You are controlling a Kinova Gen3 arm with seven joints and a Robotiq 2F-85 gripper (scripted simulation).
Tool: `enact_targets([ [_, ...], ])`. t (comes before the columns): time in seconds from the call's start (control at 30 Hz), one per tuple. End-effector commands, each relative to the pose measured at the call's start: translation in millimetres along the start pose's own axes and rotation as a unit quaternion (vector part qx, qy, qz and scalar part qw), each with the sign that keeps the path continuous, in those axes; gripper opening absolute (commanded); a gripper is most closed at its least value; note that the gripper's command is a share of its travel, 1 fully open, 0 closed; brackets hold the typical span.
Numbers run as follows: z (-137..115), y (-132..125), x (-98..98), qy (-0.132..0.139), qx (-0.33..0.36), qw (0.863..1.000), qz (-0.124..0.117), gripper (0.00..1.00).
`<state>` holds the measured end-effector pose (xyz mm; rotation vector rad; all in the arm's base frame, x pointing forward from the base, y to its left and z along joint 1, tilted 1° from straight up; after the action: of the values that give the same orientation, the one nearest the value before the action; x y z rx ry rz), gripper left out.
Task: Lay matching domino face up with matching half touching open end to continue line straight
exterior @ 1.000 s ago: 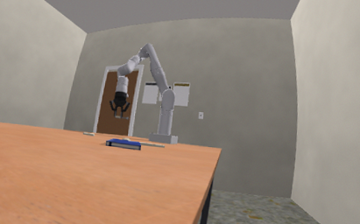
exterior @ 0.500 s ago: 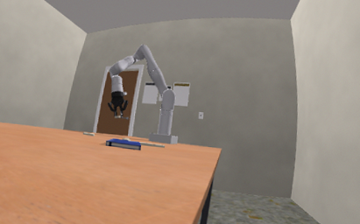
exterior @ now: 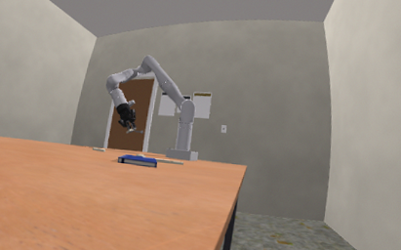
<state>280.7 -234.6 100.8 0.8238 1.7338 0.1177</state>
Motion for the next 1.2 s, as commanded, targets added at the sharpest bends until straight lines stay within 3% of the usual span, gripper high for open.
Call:
enact_targets([
  [0.0, 2, -4, -0.7, 0.040, 0.111, 0.990, 0.073, 0.31],
  [0.13, 3, -7, -0.6, 0.065, 0.201, 0.968, 0.133, 0.31],
  [0.2, 3, -7, -0.6, 0.065, 0.201, 0.968, 0.133, 0.31],
  [0.23, 3, -9, 0.0, 0.086, 0.265, 0.944, 0.175, 0.31],
  [0.33, 3, -11, 0.4, 0.103, 0.324, 0.916, 0.215, 0.31],
  [0.47, 2, -13, 1.4, 0.130, 0.412, 0.859, 0.274, 0.31],
  [0.6, 1, -15, 2.7, 0.156, 0.495, 0.789, 0.328, 0.31],
  [0.7, 0, -16, 3.9, 0.174, 0.553, 0.728, 0.366, 0.31],
  [0.77, 0, -16, 3.9, 0.174, 0.553, 0.728, 0.366, 0.31],
  [0.8, -1, -17, 4.5, 0.182, 0.581, 0.693, 0.385, 0.31],
  [0.97, -2, -17, 5.4, 0.194, 0.623, 0.636, 0.412, 0.31],
  [1.07, -3, -17, 5.8, 0.198, 0.637, 0.614, 0.422, 0.31],
  [1.17, -3, -18, 6.0, 0.201, 0.645, 0.601, 0.427, 0.31],
])
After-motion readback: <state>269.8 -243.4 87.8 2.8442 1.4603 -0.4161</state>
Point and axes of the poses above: the point where the finger pads meet when closed, its own x axis out along the fingers, its own y axis across the jaws, z = x × y, the point moved 2 cm from there along -x, back along the fingers, and after that the axes turned 13 degrees about x, right-handed, at the moved point
